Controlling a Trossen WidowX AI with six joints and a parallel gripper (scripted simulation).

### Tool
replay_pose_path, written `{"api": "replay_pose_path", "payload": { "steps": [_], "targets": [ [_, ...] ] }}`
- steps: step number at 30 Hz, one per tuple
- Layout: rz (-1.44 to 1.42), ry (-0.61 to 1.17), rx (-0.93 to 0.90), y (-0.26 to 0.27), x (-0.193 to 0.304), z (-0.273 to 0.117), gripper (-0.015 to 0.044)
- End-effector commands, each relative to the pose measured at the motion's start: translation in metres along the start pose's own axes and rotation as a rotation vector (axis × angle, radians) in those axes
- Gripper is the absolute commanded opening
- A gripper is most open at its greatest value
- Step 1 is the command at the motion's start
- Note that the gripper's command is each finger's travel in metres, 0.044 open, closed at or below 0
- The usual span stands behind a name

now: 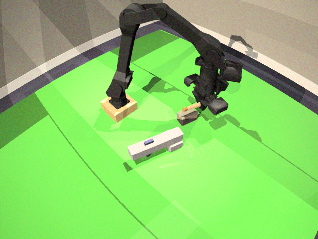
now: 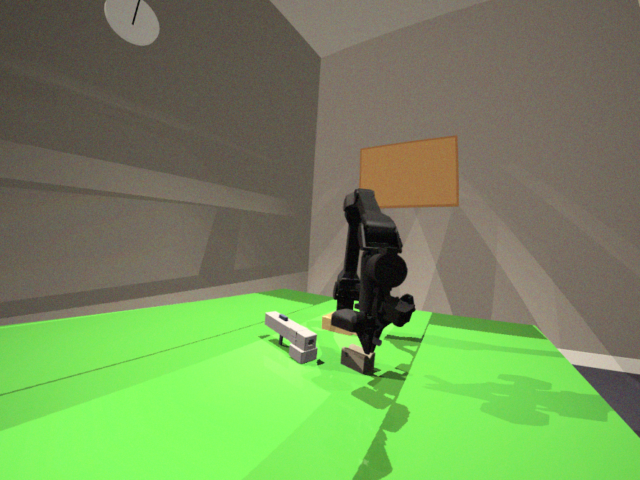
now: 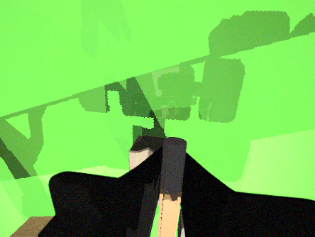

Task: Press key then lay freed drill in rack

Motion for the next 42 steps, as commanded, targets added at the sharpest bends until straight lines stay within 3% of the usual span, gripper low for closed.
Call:
{"api": "replay_pose_path", "payload": {
  "steps": [1,42],
  "targets": [
    [0.002,0.002,0.004,0.009,0.0,-0.001,0.0],
    [0.002,0.002,0.003,0.025,0.0,0.043,0.0]
  ]
}}
Point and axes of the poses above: the point midway between the two fingers, 35 mm back from their tips, its own z axis out along the fingers, its own y axis across the jaws, x = y × z, the point moved 8 cm from there along -z, back along the fingers, and after that the axes turned 8 degrees about z, right-handed, at the moved point
